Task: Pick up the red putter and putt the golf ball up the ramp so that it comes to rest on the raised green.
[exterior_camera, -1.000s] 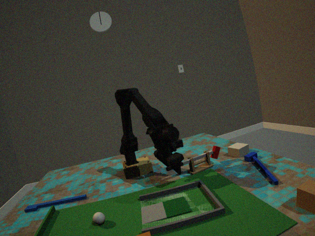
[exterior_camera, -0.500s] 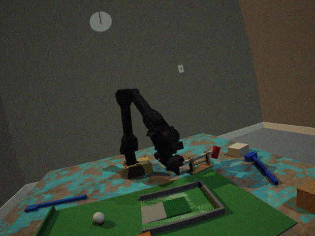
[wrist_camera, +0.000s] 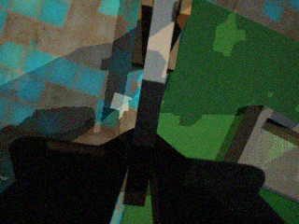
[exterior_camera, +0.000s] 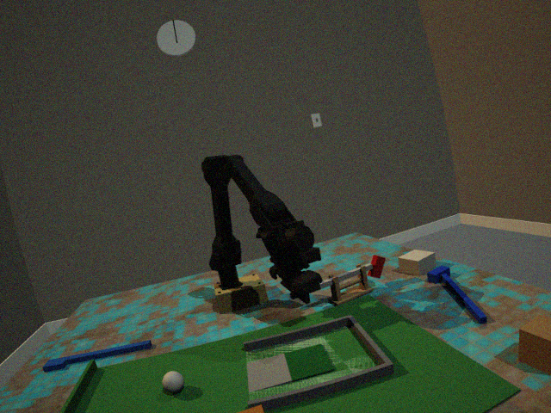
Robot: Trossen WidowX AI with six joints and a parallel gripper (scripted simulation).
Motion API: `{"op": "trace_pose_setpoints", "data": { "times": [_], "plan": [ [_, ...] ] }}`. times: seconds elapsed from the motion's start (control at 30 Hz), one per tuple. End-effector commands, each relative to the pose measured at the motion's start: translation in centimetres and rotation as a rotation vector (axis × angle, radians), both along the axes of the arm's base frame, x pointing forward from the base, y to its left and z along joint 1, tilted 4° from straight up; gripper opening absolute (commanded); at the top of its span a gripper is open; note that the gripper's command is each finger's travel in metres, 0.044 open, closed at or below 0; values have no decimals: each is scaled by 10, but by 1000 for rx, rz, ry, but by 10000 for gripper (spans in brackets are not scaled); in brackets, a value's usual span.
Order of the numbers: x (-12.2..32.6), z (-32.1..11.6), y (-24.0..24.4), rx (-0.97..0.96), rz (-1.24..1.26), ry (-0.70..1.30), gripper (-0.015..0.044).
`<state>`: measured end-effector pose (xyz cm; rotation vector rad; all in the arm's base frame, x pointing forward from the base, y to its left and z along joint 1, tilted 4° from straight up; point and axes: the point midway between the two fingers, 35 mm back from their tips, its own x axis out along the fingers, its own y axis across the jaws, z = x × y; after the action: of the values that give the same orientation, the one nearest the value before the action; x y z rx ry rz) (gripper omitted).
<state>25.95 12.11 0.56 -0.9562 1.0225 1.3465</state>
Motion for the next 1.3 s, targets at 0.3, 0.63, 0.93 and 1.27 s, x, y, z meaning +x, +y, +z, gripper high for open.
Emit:
{"op": "trace_pose_setpoints", "data": {
  "times": [0.3, 0.63, 0.93, 1.27],
  "plan": [
    [7, 63, -1, 2, 0, -4, 0],
    [4, 99, -4, 2, 0, -3, 0],
    [19, 92, -45, -44, -198, 19, 0],
    [27, 93, -91, -60, -463, 52, 0]
  ]
}}
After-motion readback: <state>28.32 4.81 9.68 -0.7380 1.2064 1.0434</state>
